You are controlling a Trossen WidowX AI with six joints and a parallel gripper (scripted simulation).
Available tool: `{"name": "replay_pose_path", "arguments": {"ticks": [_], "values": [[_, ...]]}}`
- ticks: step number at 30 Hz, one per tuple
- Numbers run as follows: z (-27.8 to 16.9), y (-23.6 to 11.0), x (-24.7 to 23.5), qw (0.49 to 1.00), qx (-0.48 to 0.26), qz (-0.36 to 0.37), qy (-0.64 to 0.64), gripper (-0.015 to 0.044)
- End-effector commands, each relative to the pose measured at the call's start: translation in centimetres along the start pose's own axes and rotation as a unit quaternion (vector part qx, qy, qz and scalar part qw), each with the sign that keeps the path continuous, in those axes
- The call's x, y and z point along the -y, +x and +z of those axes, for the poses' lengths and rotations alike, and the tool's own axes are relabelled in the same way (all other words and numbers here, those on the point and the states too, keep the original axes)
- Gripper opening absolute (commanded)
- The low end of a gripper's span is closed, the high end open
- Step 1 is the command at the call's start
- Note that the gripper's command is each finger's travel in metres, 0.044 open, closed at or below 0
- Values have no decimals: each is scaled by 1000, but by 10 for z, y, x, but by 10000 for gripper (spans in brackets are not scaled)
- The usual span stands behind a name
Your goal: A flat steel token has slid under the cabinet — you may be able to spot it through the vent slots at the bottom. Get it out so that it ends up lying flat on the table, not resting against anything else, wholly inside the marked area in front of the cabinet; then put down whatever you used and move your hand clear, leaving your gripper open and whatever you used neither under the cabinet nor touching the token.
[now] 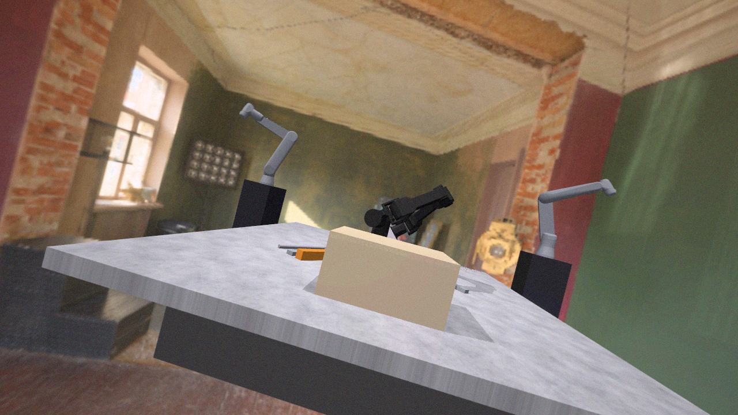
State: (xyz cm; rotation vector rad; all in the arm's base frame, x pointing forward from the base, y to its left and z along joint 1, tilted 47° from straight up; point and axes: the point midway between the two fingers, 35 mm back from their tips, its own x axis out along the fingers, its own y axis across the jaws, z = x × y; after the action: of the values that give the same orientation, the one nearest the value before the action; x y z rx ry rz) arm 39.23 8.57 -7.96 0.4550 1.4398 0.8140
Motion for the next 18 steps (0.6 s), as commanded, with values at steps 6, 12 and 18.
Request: {"name": "replay_pose_path", "arguments": {"ticks": [6, 12, 18], "values": [[-11, 1, 0, 1000, -2, 1, -1, 0], [-17, 1, 0, 1000, -2, 1, -1, 0], [-23, 1, 0, 1000, -2, 1, -1, 0]]}}
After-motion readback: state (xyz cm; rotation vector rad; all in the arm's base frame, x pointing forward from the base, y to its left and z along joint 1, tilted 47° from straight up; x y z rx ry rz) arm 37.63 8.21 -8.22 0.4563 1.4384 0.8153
